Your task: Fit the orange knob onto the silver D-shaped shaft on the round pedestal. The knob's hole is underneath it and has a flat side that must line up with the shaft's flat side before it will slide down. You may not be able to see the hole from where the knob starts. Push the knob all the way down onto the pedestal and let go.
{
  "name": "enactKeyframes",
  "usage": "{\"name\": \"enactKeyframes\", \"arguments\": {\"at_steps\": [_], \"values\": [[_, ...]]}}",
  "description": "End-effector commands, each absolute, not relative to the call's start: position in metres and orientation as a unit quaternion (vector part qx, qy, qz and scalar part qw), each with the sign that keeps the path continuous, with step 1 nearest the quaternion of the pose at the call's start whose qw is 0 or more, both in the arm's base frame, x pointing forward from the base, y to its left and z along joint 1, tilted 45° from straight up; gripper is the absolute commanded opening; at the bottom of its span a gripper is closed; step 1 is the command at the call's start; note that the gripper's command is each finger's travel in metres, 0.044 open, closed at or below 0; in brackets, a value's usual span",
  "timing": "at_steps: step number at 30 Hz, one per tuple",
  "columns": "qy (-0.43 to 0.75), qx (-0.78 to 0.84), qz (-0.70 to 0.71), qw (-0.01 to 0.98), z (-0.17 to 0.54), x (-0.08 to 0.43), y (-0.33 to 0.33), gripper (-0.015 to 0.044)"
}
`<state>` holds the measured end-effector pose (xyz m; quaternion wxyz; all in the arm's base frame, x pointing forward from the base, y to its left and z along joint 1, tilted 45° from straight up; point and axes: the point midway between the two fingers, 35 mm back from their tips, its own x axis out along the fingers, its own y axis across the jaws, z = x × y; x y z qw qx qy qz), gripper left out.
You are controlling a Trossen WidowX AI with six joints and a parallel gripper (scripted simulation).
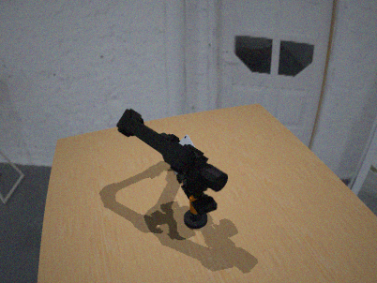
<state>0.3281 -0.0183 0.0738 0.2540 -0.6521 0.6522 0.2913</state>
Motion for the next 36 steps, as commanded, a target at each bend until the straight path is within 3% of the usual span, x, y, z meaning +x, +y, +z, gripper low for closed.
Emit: {"name": "enactKeyframes", "arguments": {"at_steps": [1, 20, 27, 36], "values": [[0.651, -0.654, 0.292, 0.252, 0.0732, 0.3278, -0.0194, 0.0000], [0.651, -0.654, 0.293, 0.252, 0.0771, 0.3266, -0.0169, 0.0000], [0.619, -0.676, 0.356, 0.186, 0.0757, 0.3287, -0.0164, 0.0000], [0.617, -0.677, 0.359, 0.182, 0.0732, 0.3282, -0.0194, 0.0000]]}}
